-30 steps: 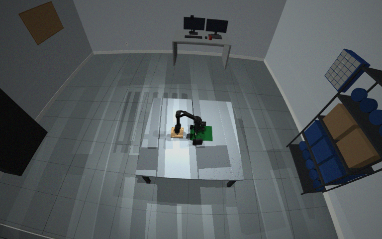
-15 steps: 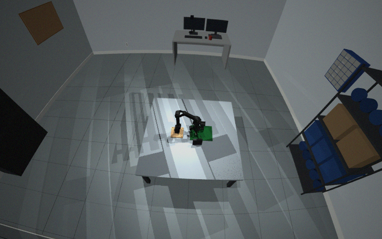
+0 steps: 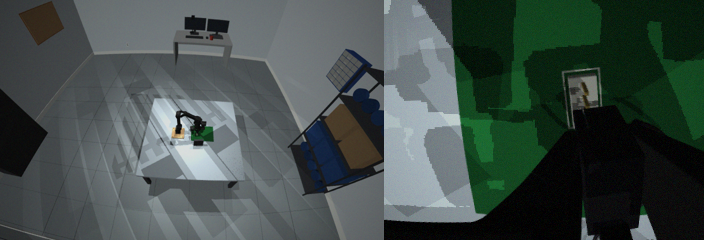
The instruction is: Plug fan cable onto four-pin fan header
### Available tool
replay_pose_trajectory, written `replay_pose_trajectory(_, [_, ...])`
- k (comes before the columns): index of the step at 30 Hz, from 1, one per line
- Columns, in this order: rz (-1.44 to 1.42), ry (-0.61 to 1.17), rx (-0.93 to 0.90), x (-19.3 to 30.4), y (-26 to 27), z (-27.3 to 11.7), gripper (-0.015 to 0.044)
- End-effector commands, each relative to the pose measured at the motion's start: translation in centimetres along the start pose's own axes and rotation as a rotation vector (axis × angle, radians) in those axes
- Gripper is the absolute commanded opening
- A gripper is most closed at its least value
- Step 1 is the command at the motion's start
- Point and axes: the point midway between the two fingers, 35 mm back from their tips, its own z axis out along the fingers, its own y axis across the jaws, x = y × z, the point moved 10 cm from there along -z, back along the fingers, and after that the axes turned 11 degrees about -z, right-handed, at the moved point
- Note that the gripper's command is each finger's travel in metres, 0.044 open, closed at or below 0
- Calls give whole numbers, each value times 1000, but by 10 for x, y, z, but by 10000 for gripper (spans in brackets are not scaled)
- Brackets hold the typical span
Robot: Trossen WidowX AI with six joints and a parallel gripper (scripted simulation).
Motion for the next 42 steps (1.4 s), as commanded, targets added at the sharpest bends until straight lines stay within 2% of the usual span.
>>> replay_pose_trajectory(1, [4, -3, -1, -1, 0, 0, 0])
replay_pose_trajectory(7, [13, -3, -1, -1, 0, 22, 0])
replay_pose_trajectory(42, [18, -3, -1, -1, -1, 24, 0])
